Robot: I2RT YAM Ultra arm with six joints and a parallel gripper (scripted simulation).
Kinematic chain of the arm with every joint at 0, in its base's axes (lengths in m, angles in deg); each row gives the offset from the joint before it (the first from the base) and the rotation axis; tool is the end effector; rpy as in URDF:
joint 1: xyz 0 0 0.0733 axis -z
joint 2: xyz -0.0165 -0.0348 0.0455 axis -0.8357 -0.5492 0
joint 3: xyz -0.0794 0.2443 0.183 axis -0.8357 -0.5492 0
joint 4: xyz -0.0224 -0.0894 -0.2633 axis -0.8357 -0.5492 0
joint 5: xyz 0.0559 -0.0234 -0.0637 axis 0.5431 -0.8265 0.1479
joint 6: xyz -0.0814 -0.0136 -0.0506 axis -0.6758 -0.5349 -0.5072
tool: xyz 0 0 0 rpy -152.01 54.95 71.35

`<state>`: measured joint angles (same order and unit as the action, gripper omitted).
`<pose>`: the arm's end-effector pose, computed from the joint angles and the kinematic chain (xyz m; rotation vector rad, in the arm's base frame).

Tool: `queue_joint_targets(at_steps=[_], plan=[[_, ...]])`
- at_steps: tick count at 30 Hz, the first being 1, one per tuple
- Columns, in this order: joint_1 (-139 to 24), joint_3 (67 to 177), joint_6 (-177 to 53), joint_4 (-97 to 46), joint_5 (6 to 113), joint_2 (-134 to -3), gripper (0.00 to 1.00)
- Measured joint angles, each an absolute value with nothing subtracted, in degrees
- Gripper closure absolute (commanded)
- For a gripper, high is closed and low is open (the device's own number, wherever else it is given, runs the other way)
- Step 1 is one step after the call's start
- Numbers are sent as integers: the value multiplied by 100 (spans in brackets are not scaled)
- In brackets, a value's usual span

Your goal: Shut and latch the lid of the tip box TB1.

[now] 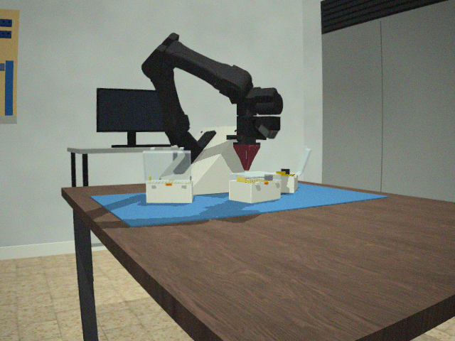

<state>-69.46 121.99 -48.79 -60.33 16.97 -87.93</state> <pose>0.3557 0.0211 0.0607 0.1600 -2.7895 1.1460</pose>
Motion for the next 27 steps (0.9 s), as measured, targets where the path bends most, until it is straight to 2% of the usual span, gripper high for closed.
queue_joint_targets(at_steps=[27], plan=[[-6887,12118,-4973,-5869,1671,-8819,100]])
